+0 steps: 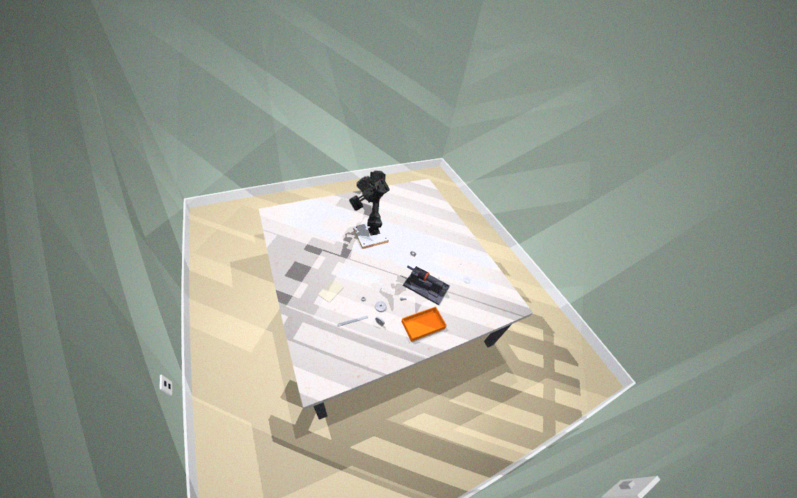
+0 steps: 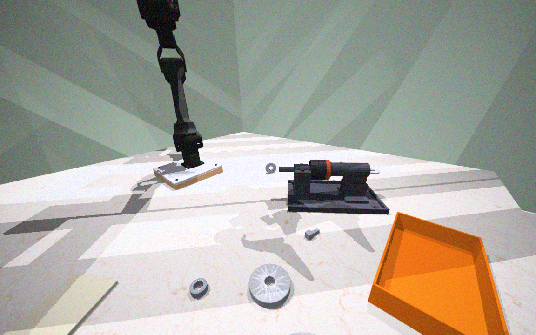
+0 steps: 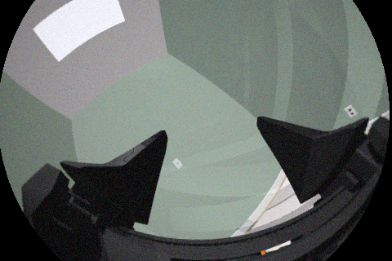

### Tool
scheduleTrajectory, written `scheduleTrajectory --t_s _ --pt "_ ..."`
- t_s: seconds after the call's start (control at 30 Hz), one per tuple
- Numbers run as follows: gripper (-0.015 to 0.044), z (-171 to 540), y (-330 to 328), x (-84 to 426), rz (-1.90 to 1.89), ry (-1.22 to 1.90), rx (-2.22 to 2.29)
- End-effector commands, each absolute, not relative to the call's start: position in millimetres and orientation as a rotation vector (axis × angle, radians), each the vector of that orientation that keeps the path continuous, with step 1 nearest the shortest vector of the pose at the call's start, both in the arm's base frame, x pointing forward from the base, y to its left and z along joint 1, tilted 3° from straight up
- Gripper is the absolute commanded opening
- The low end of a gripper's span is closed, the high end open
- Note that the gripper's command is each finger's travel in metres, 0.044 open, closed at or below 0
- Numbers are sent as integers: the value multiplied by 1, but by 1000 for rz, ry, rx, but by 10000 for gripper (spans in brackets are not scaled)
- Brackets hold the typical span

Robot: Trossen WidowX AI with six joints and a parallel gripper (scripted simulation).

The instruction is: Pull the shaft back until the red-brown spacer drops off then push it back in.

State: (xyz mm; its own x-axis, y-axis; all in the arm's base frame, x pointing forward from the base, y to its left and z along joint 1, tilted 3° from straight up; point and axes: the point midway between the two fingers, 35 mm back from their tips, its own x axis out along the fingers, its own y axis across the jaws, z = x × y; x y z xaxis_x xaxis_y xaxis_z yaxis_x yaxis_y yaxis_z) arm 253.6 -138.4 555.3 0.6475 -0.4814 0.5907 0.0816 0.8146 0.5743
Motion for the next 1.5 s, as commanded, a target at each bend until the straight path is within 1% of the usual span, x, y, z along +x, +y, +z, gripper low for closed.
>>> scheduleTrajectory --t_s 0.0,0.3,0.57,0.87,1.13,1.47 --pt "440 497 -130 303 -201 -631 794" --pt "440 387 -96 361 -47 -278 1301" --pt "440 284 -53 379 -47 85 1772" --pt "440 179 5 362 -234 515 2279" --pt "440 99 54 319 -624 890 2663" --pt "440 93 56 320 -666 918 2689"
